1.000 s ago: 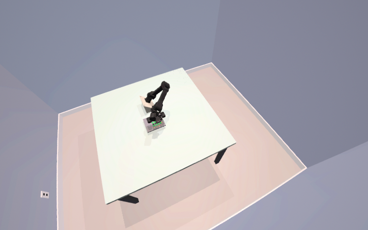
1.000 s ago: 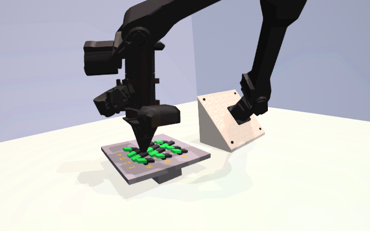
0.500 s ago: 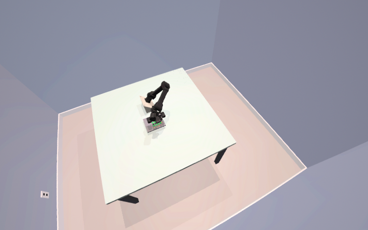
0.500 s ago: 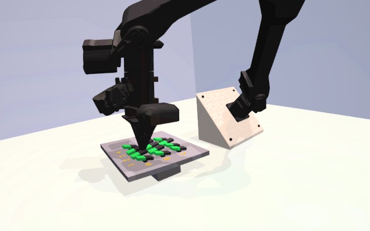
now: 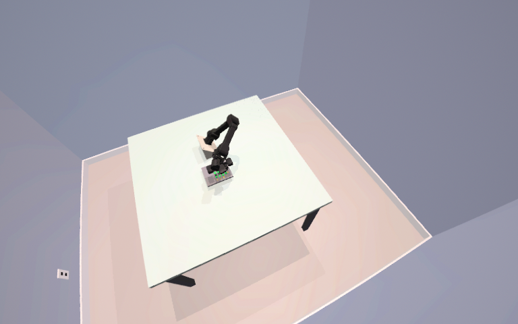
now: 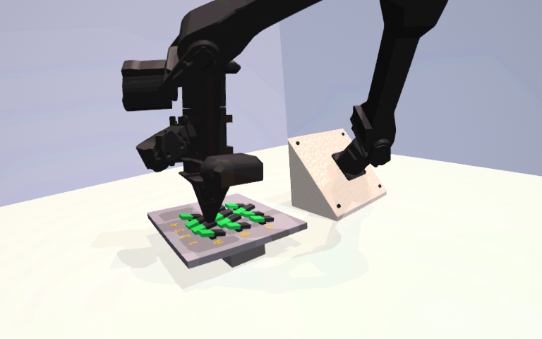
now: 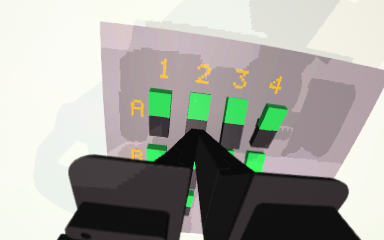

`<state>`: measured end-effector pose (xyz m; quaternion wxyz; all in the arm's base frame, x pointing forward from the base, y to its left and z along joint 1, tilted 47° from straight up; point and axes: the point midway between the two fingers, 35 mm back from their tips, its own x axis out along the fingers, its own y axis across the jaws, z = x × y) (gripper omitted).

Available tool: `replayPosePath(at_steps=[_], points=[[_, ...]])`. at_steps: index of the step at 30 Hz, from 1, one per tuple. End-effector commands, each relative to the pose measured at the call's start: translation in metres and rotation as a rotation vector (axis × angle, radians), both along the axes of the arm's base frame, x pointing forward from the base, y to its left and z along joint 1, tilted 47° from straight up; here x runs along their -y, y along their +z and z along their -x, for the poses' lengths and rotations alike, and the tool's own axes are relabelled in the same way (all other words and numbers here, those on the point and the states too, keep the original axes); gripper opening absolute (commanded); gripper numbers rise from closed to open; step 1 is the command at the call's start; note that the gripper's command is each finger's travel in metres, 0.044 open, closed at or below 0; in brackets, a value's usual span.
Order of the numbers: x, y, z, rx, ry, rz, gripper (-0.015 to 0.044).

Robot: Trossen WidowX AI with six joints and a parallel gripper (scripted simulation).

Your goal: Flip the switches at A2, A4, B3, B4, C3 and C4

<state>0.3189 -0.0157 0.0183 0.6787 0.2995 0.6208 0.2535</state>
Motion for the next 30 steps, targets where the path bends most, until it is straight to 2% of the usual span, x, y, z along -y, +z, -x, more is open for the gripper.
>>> replayPosePath(at_steps=[1, 21, 27, 30], points=[[-0.001, 0.000, -0.001, 0.000, -0.004, -0.006, 0.0000], [-0.003, -0.002, -0.001, 0.000, -0.004, -0.006, 0.0000], [0.039, 0.036, 0.002, -0.017, 0.013, -0.002, 0.0000], [0.044, 0.042, 0.003, -0.019, 0.015, -0.004, 0.0000]])
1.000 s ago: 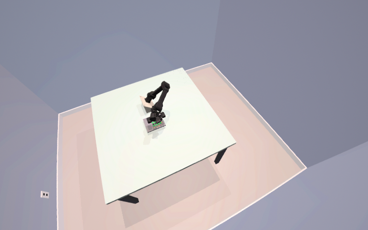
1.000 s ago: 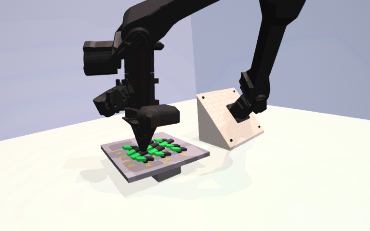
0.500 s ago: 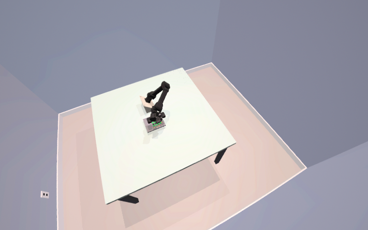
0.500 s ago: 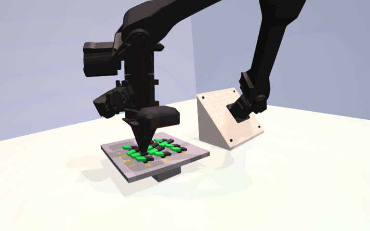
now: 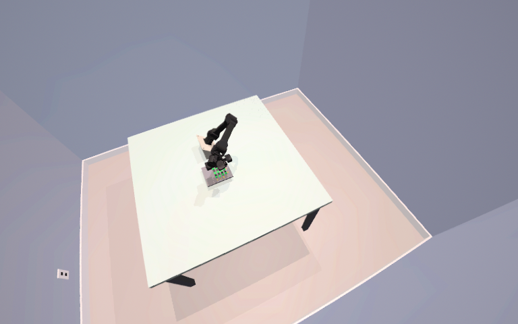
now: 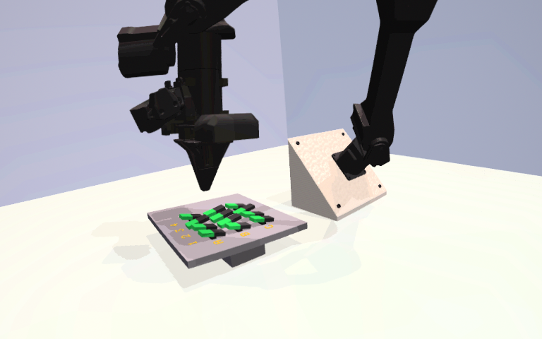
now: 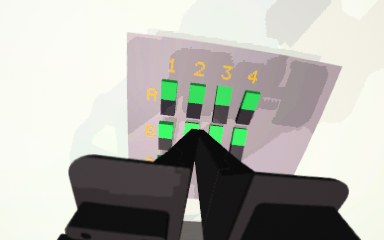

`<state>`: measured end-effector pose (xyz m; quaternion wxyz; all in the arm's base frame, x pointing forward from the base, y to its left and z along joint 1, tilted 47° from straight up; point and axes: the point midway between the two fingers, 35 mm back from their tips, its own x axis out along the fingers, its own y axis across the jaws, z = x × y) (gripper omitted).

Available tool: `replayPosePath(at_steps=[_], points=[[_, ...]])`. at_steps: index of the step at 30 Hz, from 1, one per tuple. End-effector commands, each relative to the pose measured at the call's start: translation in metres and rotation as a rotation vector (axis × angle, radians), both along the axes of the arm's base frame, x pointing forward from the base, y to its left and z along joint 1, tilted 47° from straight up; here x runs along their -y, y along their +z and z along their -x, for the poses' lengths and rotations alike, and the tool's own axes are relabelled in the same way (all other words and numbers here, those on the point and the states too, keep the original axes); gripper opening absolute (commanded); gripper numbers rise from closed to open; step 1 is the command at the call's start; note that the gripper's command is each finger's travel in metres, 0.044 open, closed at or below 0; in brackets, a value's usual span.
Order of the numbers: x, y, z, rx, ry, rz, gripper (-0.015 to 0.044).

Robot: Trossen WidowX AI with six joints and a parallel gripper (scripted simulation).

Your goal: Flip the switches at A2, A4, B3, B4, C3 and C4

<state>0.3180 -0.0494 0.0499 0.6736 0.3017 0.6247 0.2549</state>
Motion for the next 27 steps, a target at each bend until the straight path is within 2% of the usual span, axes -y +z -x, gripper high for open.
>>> replayPosePath(at_steps=[1, 9, 13, 17, 27], points=[[0.011, 0.011, 0.003, -0.007, 0.011, 0.001, 0.0000], [0.046, -0.024, -0.014, -0.005, 0.011, 0.004, 0.0000], [0.044, -0.026, -0.015, -0.006, 0.013, 0.004, 0.0000], [0.021, -0.048, -0.018, -0.022, 0.030, 0.002, 0.0000], [0.014, -0.055, -0.019, -0.022, 0.030, 0.002, 0.0000]])
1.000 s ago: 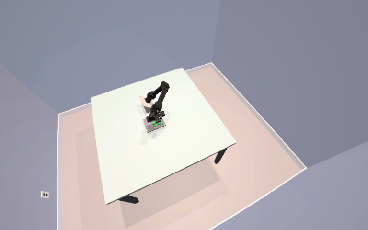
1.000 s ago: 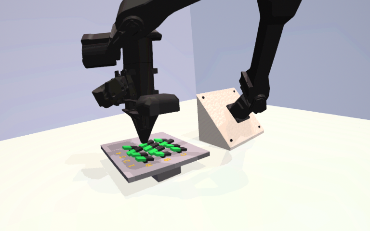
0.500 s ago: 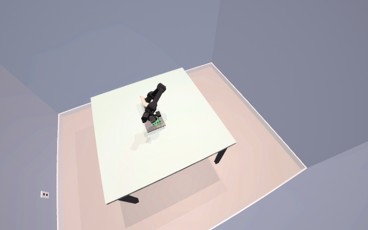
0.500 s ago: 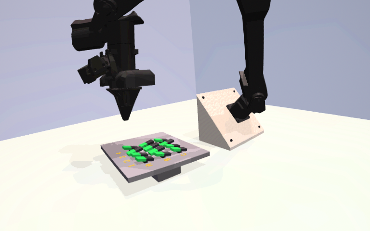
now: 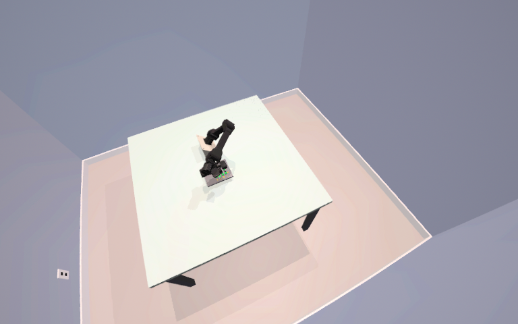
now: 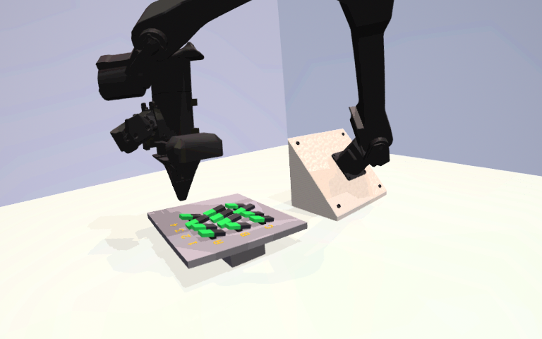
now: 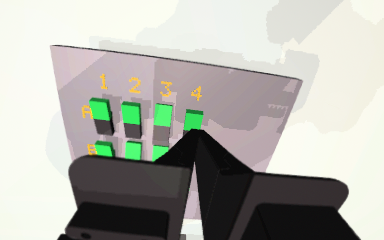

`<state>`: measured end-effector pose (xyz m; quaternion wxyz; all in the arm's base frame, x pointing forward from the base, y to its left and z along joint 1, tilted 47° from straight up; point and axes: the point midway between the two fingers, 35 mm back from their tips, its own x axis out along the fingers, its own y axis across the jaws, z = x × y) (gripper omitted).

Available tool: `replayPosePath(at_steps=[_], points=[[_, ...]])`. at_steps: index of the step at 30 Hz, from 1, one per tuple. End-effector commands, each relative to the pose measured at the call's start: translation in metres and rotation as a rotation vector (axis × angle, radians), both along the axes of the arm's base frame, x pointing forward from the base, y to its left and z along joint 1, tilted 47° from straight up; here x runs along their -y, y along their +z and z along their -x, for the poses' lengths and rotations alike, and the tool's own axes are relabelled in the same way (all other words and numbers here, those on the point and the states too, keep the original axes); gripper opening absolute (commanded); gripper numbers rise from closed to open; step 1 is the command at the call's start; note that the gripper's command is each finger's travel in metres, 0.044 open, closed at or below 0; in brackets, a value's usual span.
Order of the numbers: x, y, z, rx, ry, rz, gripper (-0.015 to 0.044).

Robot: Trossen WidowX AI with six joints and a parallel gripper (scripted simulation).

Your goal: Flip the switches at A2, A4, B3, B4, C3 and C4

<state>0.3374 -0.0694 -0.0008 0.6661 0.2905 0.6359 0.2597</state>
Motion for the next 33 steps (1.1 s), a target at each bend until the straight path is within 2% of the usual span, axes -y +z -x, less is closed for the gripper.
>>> replayPosePath(at_steps=[1, 33], points=[[-0.006, -0.004, 0.001, -0.006, -0.001, -0.009, 0.0000], [-0.016, -0.014, -0.001, -0.006, -0.001, -0.009, 0.0000]])
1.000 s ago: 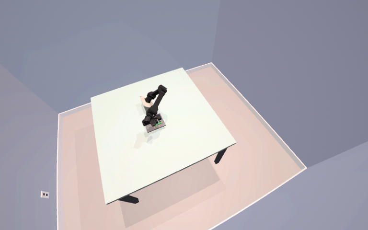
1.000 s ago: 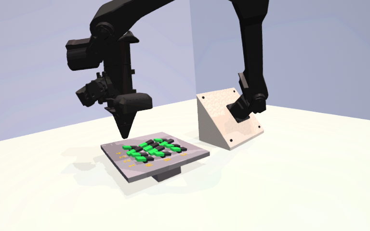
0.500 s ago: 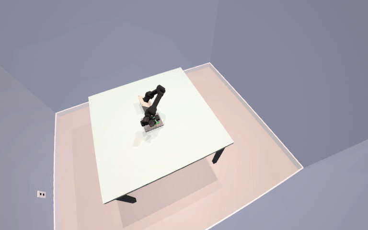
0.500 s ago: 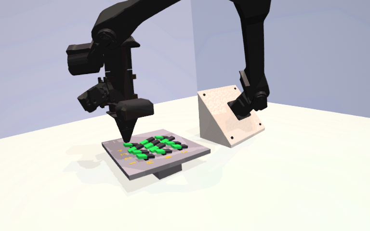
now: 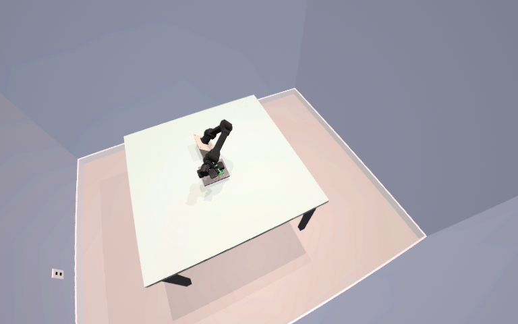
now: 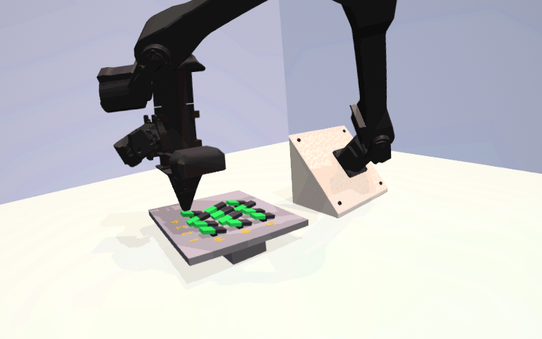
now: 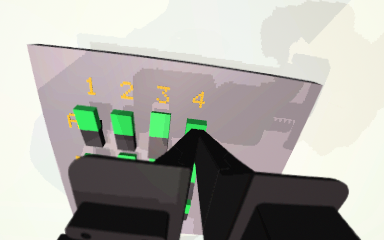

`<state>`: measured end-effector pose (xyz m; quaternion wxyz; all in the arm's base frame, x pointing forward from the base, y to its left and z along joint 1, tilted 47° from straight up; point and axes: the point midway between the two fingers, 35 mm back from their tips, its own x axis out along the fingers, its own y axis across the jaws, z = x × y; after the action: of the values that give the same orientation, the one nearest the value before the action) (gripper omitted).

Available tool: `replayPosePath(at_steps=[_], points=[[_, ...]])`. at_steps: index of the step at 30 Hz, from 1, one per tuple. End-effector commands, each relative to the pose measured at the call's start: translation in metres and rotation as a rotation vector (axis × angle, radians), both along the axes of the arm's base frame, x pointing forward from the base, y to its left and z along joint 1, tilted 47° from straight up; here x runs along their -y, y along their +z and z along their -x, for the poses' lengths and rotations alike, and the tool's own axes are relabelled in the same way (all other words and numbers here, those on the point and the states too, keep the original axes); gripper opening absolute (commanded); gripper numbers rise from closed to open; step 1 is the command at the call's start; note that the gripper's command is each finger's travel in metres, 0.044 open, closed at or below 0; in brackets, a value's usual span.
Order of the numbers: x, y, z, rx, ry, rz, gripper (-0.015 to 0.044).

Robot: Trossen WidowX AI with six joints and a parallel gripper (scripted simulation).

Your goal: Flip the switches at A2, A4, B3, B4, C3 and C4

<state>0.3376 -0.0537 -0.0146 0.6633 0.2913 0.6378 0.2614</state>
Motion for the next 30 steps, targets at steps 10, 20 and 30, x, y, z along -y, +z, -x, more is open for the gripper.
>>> replayPosePath(at_steps=[10, 20, 30], points=[[-0.0017, -0.0009, -0.0005, 0.000, -0.005, -0.005, 0.0000], [-0.0026, -0.0018, -0.0006, 0.000, -0.005, -0.005, 0.0000], [-0.0036, -0.0027, -0.0007, 0.000, -0.005, -0.005, 0.0000]])
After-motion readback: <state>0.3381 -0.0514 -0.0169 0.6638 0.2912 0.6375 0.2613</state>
